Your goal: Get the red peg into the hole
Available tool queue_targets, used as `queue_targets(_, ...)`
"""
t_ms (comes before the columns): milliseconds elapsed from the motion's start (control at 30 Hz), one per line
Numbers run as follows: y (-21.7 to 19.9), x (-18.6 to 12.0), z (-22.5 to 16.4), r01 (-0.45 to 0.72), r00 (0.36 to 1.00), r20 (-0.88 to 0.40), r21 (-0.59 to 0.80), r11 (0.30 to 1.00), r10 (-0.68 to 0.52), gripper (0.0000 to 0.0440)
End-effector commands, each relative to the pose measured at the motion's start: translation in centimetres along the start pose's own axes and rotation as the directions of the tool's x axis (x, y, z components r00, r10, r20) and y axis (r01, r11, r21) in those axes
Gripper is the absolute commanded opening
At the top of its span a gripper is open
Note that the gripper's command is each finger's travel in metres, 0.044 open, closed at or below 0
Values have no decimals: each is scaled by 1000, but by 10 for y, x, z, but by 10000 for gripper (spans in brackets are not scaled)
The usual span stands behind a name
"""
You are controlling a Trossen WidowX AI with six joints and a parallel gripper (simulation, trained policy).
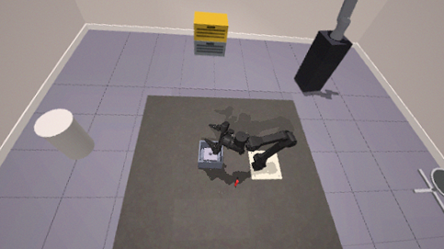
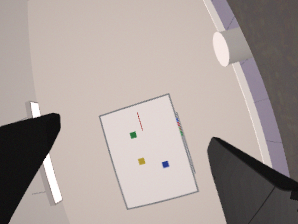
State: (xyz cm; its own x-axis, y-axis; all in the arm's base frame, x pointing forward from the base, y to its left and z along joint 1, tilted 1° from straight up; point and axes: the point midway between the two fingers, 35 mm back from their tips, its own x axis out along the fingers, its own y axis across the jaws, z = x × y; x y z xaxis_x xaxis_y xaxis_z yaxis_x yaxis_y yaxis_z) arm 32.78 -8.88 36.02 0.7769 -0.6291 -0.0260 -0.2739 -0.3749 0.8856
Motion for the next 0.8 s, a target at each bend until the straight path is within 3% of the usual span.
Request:
queue_targets(0, -19, -4, -7, 77, 997, -24, -82, 994, -79, 440)
queue_targets(367, -82, -29, -20, 300, 938, -57, -357, 885, -341, 440)
queue_targets(767, -141, -70, -18, 456, 803, -18, -626, 633, -596, 440)
